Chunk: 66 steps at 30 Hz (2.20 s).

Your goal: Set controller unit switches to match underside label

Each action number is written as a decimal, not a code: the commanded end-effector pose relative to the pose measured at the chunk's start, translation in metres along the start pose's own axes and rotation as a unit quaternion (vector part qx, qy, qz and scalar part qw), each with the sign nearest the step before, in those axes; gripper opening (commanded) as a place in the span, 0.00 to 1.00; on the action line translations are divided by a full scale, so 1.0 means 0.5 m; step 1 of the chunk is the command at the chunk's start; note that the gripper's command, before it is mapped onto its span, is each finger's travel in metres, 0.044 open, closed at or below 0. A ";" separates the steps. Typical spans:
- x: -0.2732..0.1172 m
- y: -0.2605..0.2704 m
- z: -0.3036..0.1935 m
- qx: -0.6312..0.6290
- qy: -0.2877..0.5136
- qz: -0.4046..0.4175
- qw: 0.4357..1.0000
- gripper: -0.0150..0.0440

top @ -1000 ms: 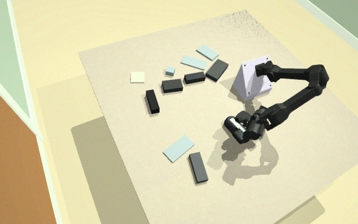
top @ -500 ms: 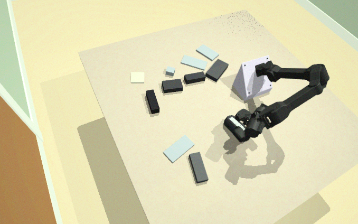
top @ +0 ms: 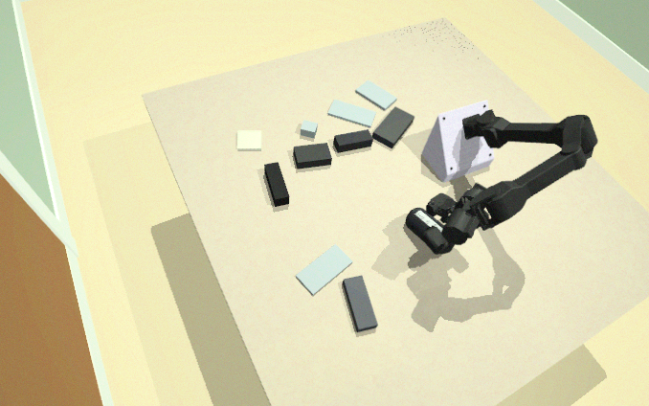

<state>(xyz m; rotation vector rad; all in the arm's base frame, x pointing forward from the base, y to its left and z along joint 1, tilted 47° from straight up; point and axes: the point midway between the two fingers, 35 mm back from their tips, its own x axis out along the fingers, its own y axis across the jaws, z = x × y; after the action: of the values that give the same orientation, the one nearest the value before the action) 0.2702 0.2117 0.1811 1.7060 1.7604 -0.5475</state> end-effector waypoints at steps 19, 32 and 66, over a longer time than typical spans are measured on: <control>-0.035 0.004 0.021 -0.002 -0.002 0.004 1.000 0.82; -0.051 0.004 0.034 -0.002 -0.003 0.004 1.000 0.82; -0.088 0.004 0.075 -0.001 -0.004 0.004 1.000 0.82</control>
<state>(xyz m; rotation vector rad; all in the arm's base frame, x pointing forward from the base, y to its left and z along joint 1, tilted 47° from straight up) 0.2744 0.1594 0.1858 1.7096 1.7623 -0.5435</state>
